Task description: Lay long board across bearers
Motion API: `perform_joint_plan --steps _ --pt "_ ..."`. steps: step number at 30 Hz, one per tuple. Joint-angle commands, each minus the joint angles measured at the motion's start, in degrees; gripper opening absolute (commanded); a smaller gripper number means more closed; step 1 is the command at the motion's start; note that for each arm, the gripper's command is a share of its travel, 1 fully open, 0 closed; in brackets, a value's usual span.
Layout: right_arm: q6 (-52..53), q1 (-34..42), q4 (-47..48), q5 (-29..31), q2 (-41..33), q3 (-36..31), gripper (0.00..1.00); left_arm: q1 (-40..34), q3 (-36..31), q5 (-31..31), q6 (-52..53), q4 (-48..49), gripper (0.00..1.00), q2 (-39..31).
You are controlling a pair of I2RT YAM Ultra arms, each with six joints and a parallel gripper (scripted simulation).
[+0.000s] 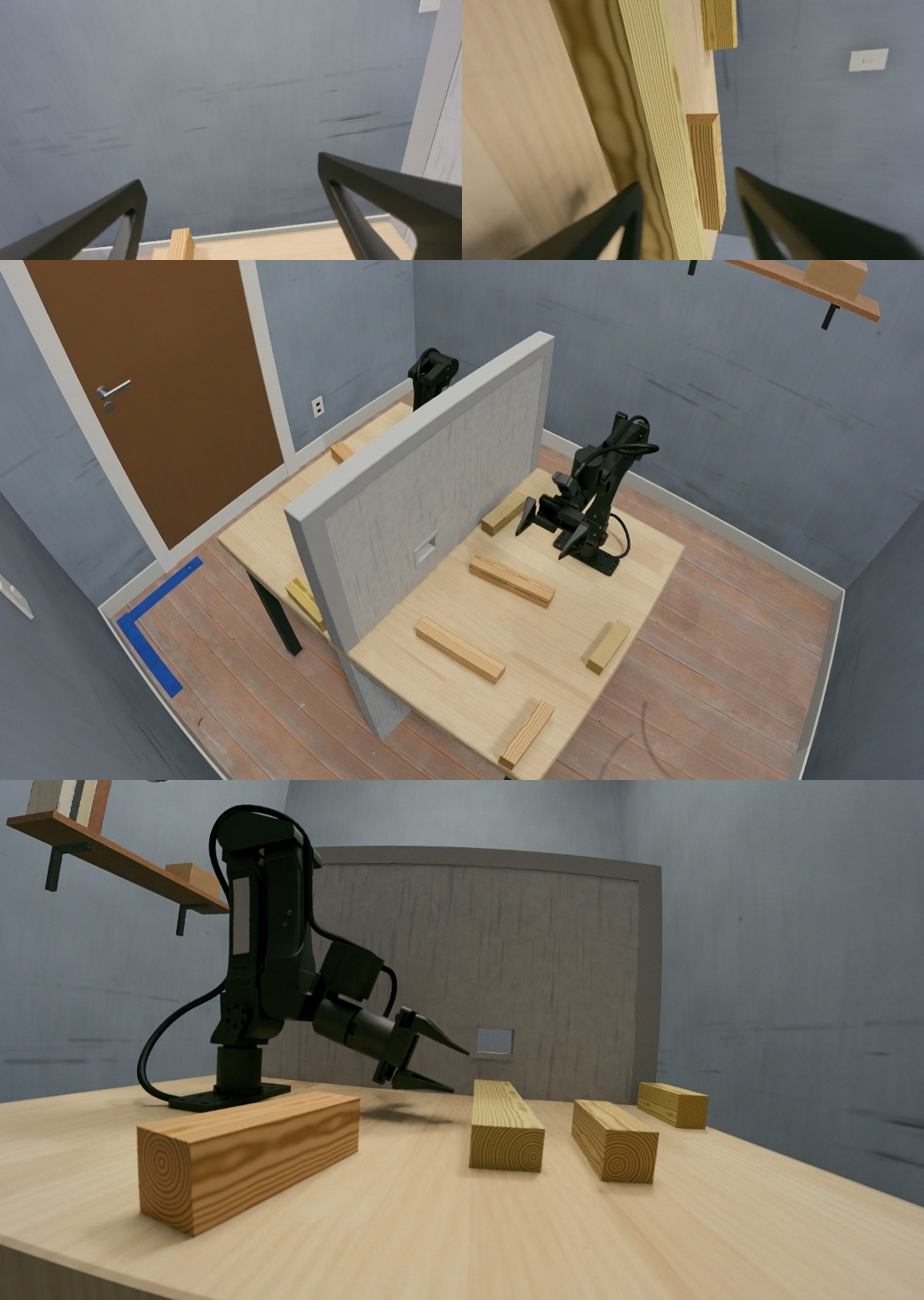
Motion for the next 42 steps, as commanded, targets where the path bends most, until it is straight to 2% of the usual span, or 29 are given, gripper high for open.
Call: perform_joint_plan --steps 1,19,20,29,31,39,40,42 --pt "0.6 0.0 -1.1 -0.5 -1.9 -0.6 0.81 0.2 2.3 -0.5 -0.6 -0.6 1.00 -2.1" --pt "0.6 0.0 -2.8 -0.5 -2.8 -0.5 0.81 0.2 2.3 -0.5 -0.6 -0.6 1.00 -2.1" --pt "0.6 0.0 -4.3 -0.5 -4.2 2.3 0.81 0.2 2.3 -0.5 -0.6 -0.6 1.00 -2.1" --pt "0.6 0.0 -17.9 -0.5 -9.5 7.9 0.81 0.2 2.3 -0.5 -0.6 -0.6 1.00 -2.1" --pt "0.6 0.0 -17.9 -0.5 -9.5 7.9 0.81 0.2 2.3 -0.5 -0.6 -0.6 1.00 -2.1" --pt "0.7 0.0 -36.3 -0.4 -19.0 16.7 0.81 0.2 2.3 -0.5 -0.6 -0.6 1.00 -2.1" --pt "0.6 0.1 -37.8 -0.4 -17.2 15.9 0.81 0.2 2.3 -0.5 -0.6 -0.6 1.00 -2.1" --pt "0.6 0.0 -38.4 -0.5 -19.4 18.5 0.81 0.2 2.3 -0.5 -0.6 -0.6 1.00 -2.1"
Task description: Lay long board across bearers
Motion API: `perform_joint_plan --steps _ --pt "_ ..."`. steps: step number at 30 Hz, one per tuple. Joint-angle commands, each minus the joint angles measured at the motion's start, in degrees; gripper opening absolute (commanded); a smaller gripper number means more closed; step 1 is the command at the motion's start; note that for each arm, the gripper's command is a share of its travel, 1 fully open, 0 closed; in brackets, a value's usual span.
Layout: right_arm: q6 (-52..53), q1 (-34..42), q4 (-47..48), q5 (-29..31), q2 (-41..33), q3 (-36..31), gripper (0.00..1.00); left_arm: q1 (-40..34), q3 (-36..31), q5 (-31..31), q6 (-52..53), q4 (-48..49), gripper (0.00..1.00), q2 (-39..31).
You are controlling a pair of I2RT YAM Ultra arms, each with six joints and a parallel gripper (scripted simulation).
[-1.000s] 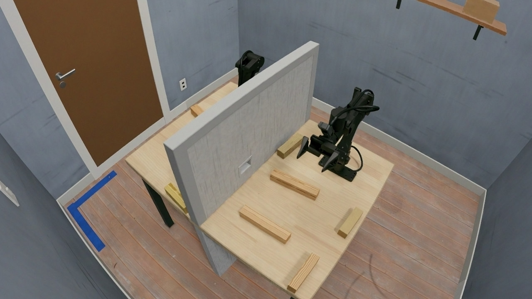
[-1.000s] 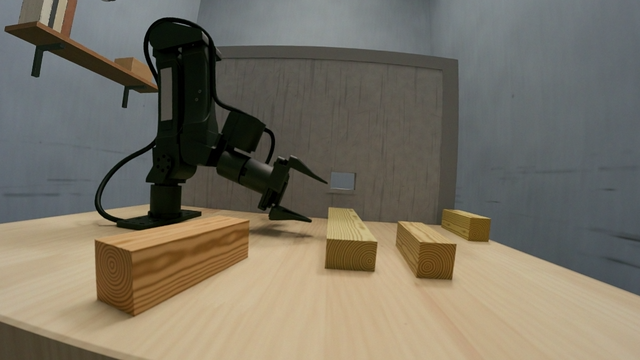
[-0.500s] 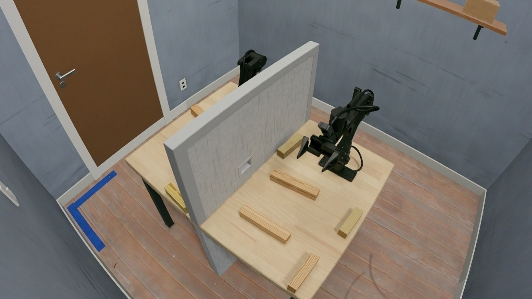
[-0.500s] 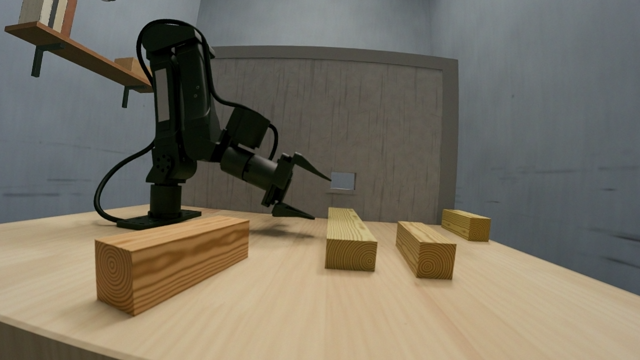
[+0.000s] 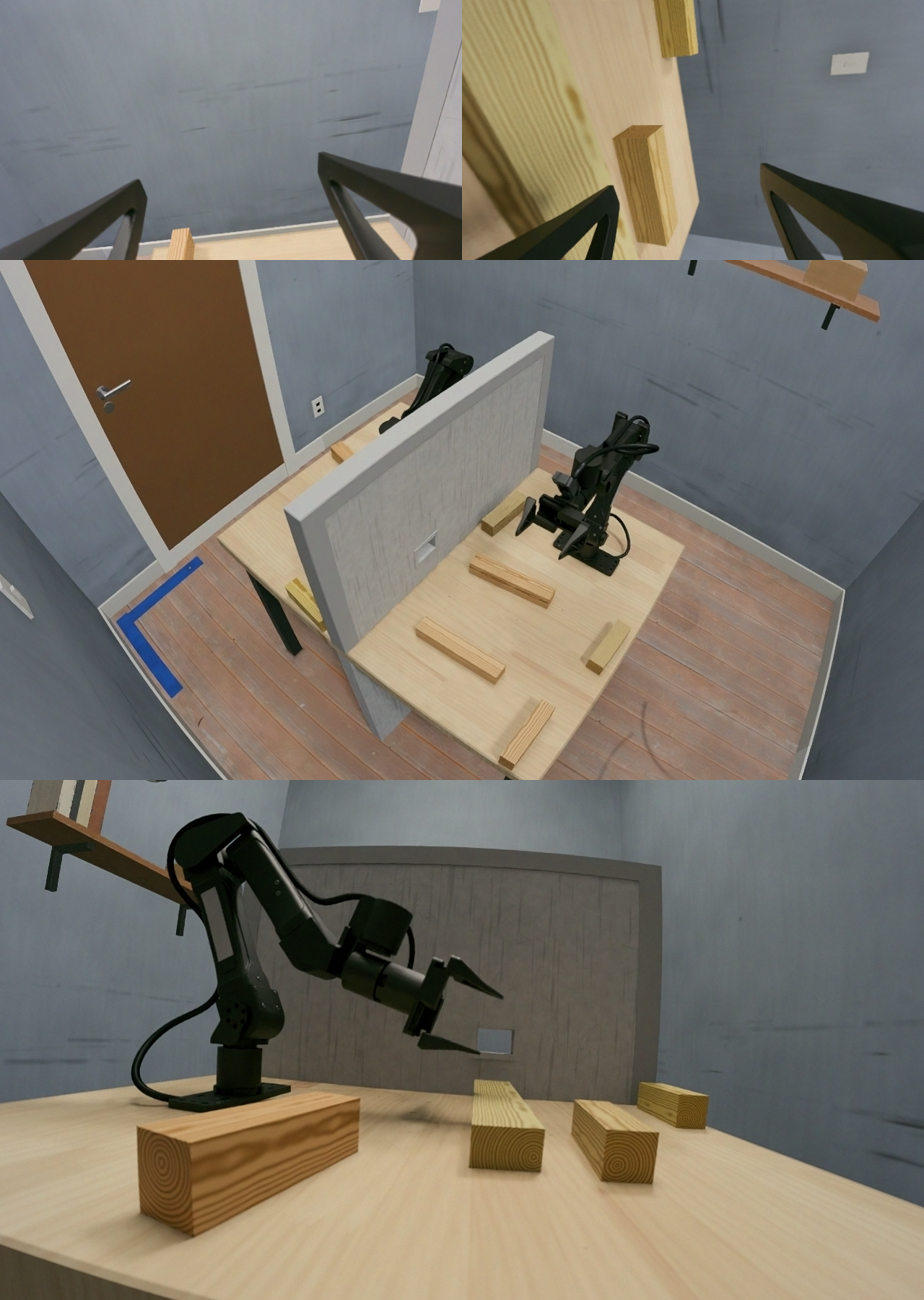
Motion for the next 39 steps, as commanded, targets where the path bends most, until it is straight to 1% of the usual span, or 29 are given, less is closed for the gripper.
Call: perform_joint_plan --steps 1,3,4,6,7,9,11,12,13,14,15,17,18,19,21,23,25,26,28,31,34,35,36,38,39 --pt "0.7 0.0 -8.9 -0.5 -4.6 5.1 0.81 0.2 2.3 -0.5 -0.6 -0.6 1.00 -2.1" --pt "0.6 0.1 -15.1 -0.4 -7.0 6.5 0.81 0.2 2.3 -0.5 -0.6 -0.6 1.00 -2.1" --pt "0.6 0.1 -16.5 -0.4 -6.2 6.4 0.81 0.2 2.3 -0.5 -0.6 -0.6 1.00 -2.1" --pt "0.6 0.1 -16.5 -0.4 -6.2 6.4 0.81 0.2 2.3 -0.5 -0.6 -0.6 1.00 -2.1" --pt "0.6 0.1 -16.9 -0.4 -6.7 8.6 0.81 0.2 2.3 -0.5 -0.6 -0.6 1.00 -2.1" --pt "0.6 0.0 -19.8 -0.5 -9.6 10.9 0.81 0.2 2.3 -0.5 -0.6 -0.6 1.00 -2.1" --pt "0.6 0.1 -26.2 -0.5 -12.6 13.1 0.81 0.2 2.3 -0.5 -0.6 -0.6 1.00 -2.1" --pt "0.4 0.1 -28.3 -0.3 -10.9 11.8 0.81 0.2 2.3 -0.5 -0.6 -0.6 1.00 -2.1" --pt "0.6 0.0 -26.8 -0.5 -11.9 13.9 0.81 0.2 2.3 -0.5 -0.6 -0.6 1.00 -2.1" --pt "0.6 0.1 -28.1 -0.5 -12.7 14.6 0.81 0.2 2.3 -0.5 -0.6 -0.6 1.00 -2.1" --pt "0.6 0.0 -29.8 -0.5 -14.5 16.3 0.81 0.2 2.3 -0.5 -0.6 -0.6 1.00 -2.1" --pt "0.6 0.1 -36.3 -0.4 -17.4 17.9 0.81 0.2 2.3 -0.5 -0.6 -0.6 1.00 -2.1" --pt "0.5 0.1 -38.3 -0.2 -16.1 17.3 0.81 0.2 2.3 -0.5 -0.6 -0.6 1.00 -2.1" --pt "0.6 0.1 -37.5 -0.4 -17.3 19.2 0.81 0.2 2.3 -0.5 -0.6 -0.6 1.00 -2.1" --pt "0.5 0.1 -42.9 0.3 -11.7 20.7 0.81 0.2 2.3 -0.5 -0.6 -0.6 1.00 -2.1" --pt "0.5 0.1 -42.9 0.3 -11.7 20.7 0.81 0.2 2.3 -0.5 -0.6 -0.6 1.00 -2.1" --pt "0.6 0.2 -45.4 -0.4 -8.2 25.2 0.81 0.2 2.3 -0.5 -0.6 -0.6 1.00 -2.1" --pt "0.6 0.1 -44.4 -0.5 -9.0 25.4 0.81 0.2 2.3 -0.5 -0.6 -0.6 1.00 -2.1" --pt "0.6 0.2 -45.6 -0.4 -6.4 27.0 0.81 0.2 2.3 -0.5 -0.6 -0.6 1.00 -2.1" --pt "0.6 0.3 -52.7 -0.3 -1.1 31.3 0.81 0.2 2.3 -0.5 -0.6 -0.6 1.00 -2.1" --pt "0.6 0.5 -61.9 -0.3 5.3 37.1 0.81 0.2 2.3 -0.5 -0.6 -0.6 1.00 -2.1" --pt "0.6 0.4 -59.1 -0.5 3.2 37.2 0.81 0.2 2.3 -0.5 -0.6 -0.6 1.00 -2.1" --pt "0.6 0.4 -57.8 -0.4 5.8 37.9 0.81 0.2 2.3 -0.5 -0.6 -0.6 1.00 -2.1" --pt "0.6 0.6 -61.4 -0.4 8.5 39.8 0.81 0.2 2.3 -0.5 -0.6 -0.6 1.00 -2.1" --pt "0.6 0.6 -61.4 -0.4 8.5 39.8 0.81 0.2 2.3 -0.5 -0.6 -0.6 1.00 -2.1"
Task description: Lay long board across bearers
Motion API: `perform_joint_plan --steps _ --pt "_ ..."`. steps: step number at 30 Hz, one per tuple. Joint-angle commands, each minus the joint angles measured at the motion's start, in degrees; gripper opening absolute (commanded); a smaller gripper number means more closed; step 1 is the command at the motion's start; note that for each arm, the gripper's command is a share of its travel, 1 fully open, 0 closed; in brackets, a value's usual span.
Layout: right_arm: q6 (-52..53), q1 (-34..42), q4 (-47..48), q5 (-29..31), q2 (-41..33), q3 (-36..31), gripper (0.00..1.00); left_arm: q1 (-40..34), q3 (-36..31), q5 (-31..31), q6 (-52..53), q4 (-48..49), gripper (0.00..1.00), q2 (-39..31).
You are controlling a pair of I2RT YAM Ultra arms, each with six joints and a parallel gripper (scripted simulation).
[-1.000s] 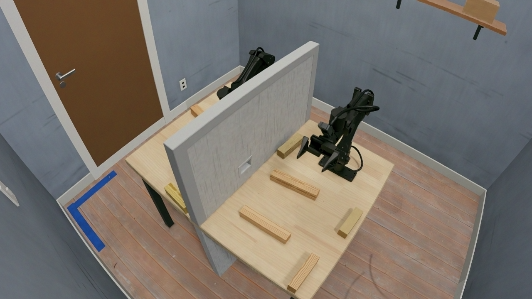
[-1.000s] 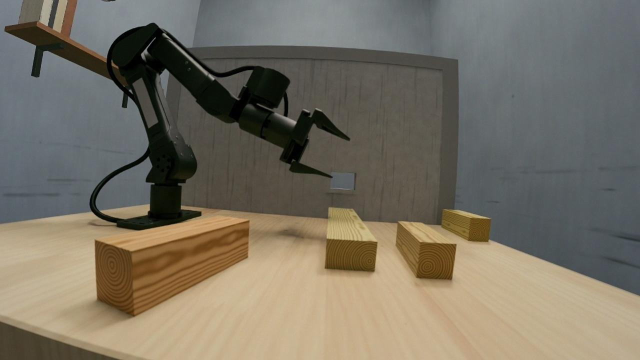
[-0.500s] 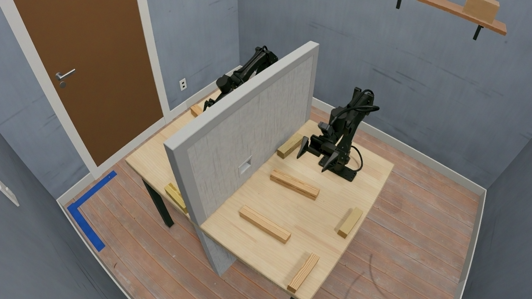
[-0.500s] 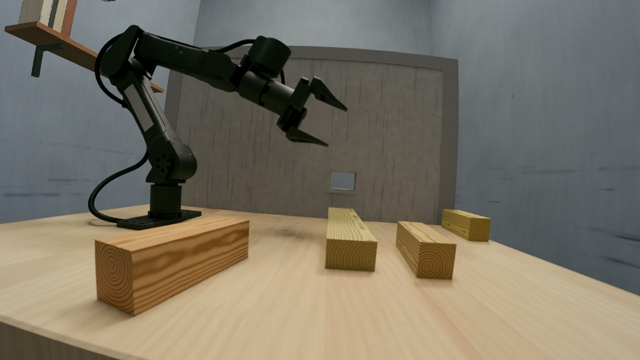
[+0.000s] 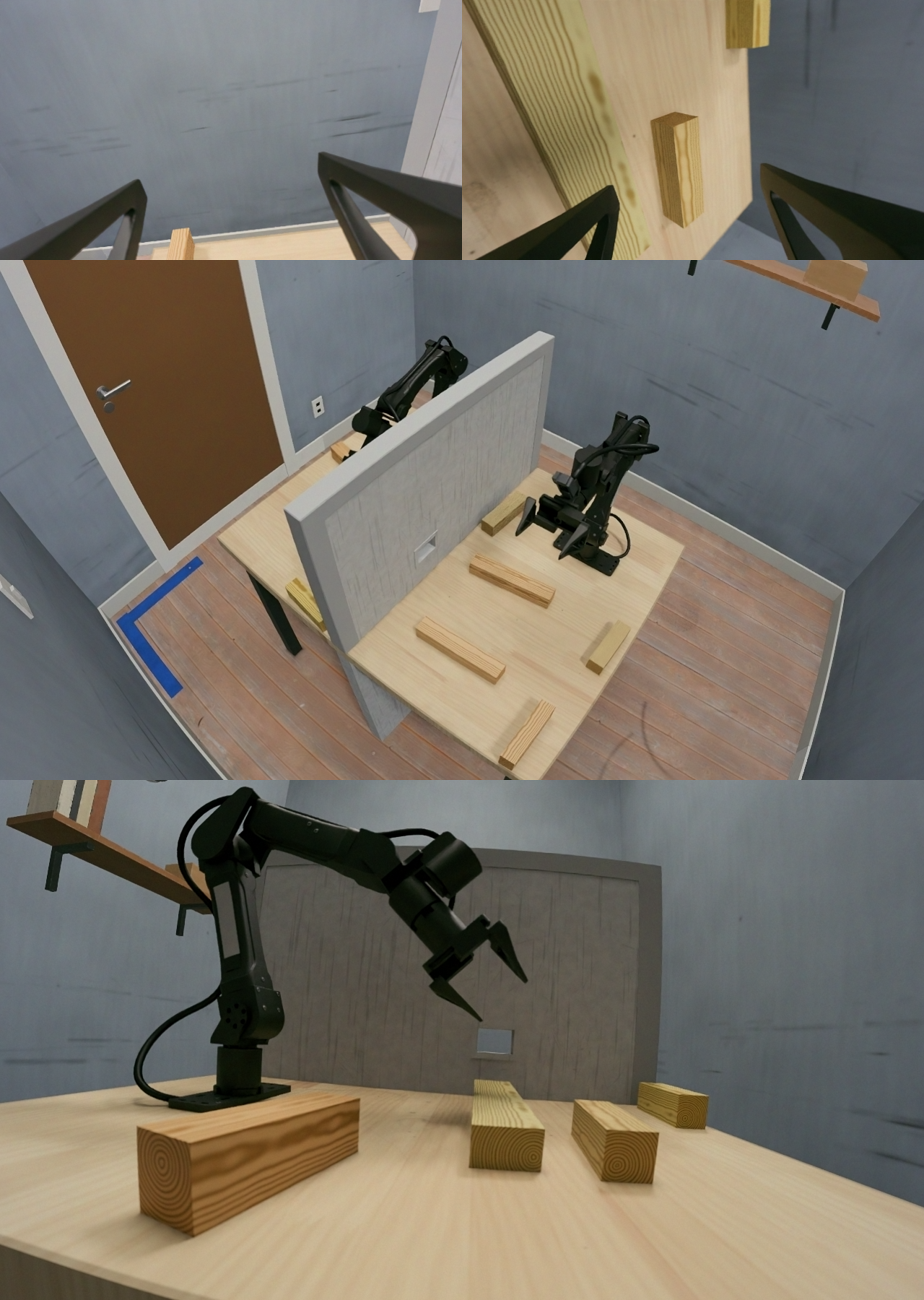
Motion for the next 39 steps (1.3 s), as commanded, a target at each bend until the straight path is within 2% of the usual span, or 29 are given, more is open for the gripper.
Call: perform_joint_plan --steps 1,9,10,12,16,18,20,23,29,39 --pt "0.6 0.6 -5.0 -0.5 1.5 3.1 0.81 0.2 2.3 -0.5 -0.6 -0.6 1.00 -2.1" --pt "0.7 0.2 -25.9 -0.4 17.6 18.0 0.81 0.2 2.3 -0.5 -0.6 -0.6 1.00 -2.1" --pt "0.7 0.0 -23.3 -0.5 15.4 18.2 0.81 0.2 2.3 -0.5 -0.6 -0.6 1.00 -2.1" --pt "0.7 0.2 -23.0 -0.5 19.3 19.4 0.81 0.2 2.3 -0.5 -0.6 -0.6 1.00 -2.1" --pt "0.6 0.8 -32.7 -0.1 26.3 25.1 0.81 0.2 2.3 -0.5 -0.6 -0.6 1.00 -2.1" --pt "0.6 0.8 -32.7 -0.1 26.3 25.1 0.81 0.2 2.3 -0.5 -0.6 -0.6 1.00 -2.1" --pt "0.8 -0.4 -38.9 -0.4 30.6 29.5 0.81 0.2 2.3 -0.5 -0.6 -0.6 1.00 -2.1" --pt "0.6 -0.1 -42.9 -0.5 35.1 34.1 0.81 0.2 2.3 -0.5 -0.6 -0.6 1.00 -2.1" --pt "0.4 -0.5 -45.3 -0.4 40.2 38.9 0.81 0.2 2.3 -0.5 -0.6 -0.6 1.00 -2.1" --pt "-0.3 0.5 -40.8 -0.2 38.0 39.5 0.81 0.2 2.3 -0.5 -0.6 -0.6 1.00 -2.1"
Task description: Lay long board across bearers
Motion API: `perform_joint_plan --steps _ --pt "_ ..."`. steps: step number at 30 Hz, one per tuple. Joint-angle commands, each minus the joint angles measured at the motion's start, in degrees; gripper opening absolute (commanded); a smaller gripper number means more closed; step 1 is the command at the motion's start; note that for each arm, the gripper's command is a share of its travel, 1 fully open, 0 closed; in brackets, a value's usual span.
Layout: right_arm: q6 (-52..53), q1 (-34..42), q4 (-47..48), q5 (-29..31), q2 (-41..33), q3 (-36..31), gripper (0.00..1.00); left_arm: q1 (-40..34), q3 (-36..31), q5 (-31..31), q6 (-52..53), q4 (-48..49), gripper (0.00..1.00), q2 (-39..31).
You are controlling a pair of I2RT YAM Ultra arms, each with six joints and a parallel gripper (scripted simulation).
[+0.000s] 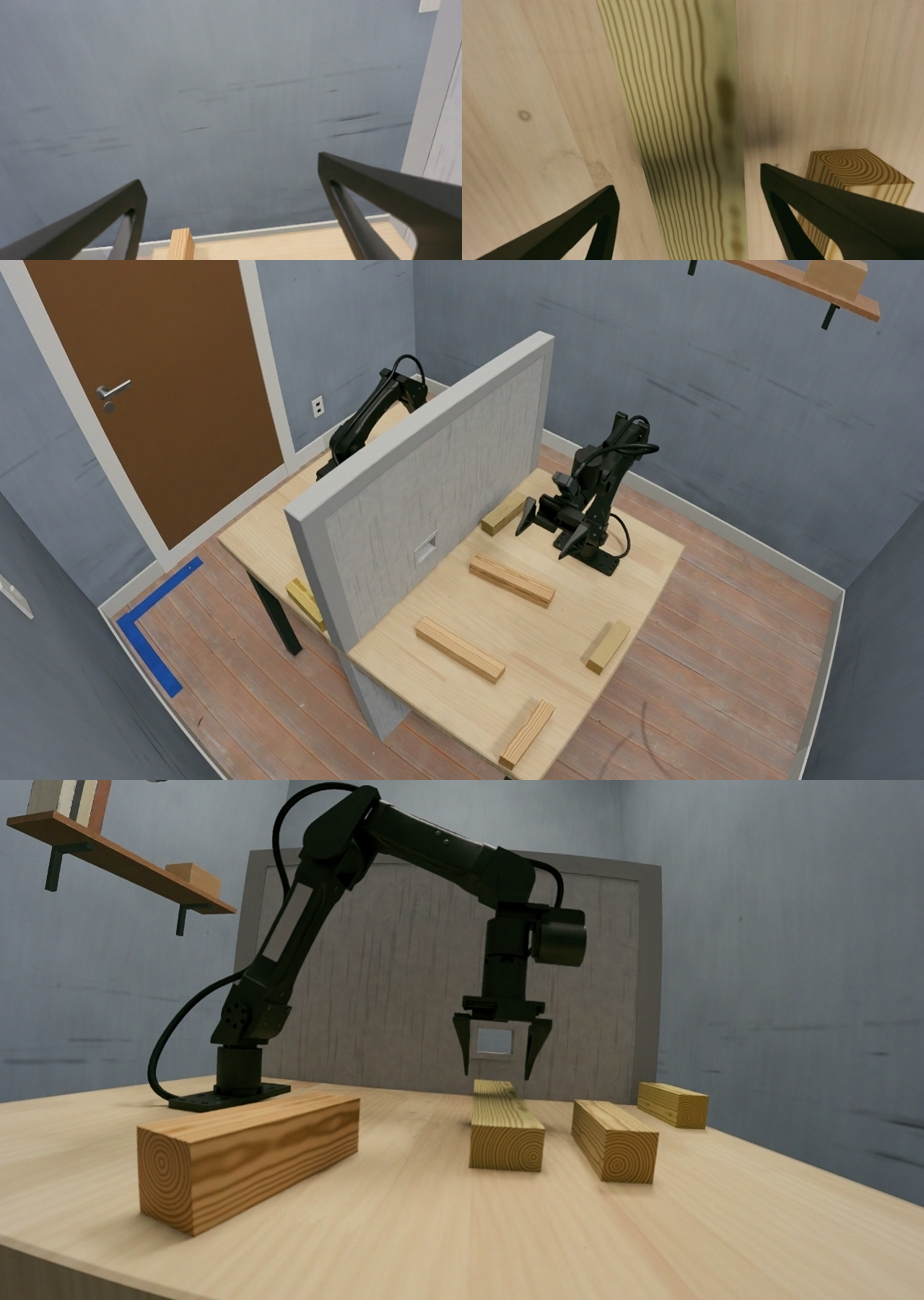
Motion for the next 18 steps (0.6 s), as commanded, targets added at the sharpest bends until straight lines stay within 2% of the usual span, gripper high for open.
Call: perform_joint_plan --steps 1,9,10,11,16,17,18 --pt "-0.4 0.6 1.3 -0.3 -2.5 2.4 0.81 0.2 2.3 -0.5 -0.6 -0.6 1.00 -2.1" --pt "-0.4 0.6 0.5 -0.3 -2.4 2.4 0.81 0.2 2.3 -0.5 -0.6 -0.6 1.00 -2.1" --pt "-0.6 1.1 3.1 -0.5 0.3 -1.0 0.81 0.2 2.3 -0.5 -0.6 -0.6 1.00 -2.1" --pt "-0.6 0.6 3.0 0.3 -2.6 0.9 0.81 0.2 2.3 -0.5 -0.6 -0.6 1.00 -2.1" --pt "-0.3 0.8 0.2 -0.5 -2.1 2.1 0.81 0.2 2.3 -0.5 -0.6 -0.6 1.00 -2.1" --pt "-0.1 -0.1 3.5 -0.5 -0.2 -2.1 0.81 0.2 2.3 -0.5 -0.6 -0.6 1.00 -2.1" --pt "-0.1 -0.4 3.8 -0.5 1.0 -1.9 0.81 0.2 2.3 -0.5 -0.6 -0.6 1.00 -2.1"
